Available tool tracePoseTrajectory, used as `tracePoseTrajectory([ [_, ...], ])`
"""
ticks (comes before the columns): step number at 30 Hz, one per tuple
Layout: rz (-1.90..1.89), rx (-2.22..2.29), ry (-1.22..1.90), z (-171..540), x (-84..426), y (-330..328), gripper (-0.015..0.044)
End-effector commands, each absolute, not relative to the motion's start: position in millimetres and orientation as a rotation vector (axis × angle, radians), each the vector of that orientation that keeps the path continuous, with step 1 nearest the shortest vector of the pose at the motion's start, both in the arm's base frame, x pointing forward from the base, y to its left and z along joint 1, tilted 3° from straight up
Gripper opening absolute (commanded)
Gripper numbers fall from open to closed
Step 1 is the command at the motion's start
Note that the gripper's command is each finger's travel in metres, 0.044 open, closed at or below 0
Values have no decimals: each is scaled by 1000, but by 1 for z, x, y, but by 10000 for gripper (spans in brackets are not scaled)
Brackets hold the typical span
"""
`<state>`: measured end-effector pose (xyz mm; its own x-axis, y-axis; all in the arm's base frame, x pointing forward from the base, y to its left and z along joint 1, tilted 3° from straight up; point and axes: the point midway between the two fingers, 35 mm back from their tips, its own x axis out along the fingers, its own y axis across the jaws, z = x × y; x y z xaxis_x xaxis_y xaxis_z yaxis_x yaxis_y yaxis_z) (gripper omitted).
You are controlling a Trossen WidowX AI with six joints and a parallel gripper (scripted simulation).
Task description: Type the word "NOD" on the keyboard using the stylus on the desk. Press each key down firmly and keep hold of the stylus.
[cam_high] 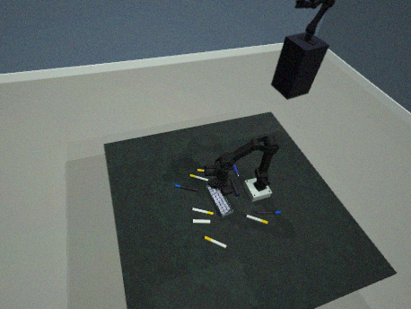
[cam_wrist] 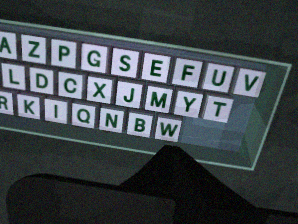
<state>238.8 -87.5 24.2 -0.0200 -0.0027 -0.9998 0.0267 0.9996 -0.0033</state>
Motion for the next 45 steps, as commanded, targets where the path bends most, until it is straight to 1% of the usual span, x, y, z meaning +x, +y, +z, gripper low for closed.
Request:
tracePoseTrajectory([
  [1,-29,28,1597,22,229,-81,0],
  [12,-29,28,1597,22,230,-79,0],
  [19,-23,34,1596,22,234,-6,0],
  [21,-22,34,1596,22,233,1,0],
  [35,-22,34,1596,24,233,1,0],
  [40,-22,34,1596,80,235,1,0],
  [45,-22,34,1596,82,234,1,0],
])
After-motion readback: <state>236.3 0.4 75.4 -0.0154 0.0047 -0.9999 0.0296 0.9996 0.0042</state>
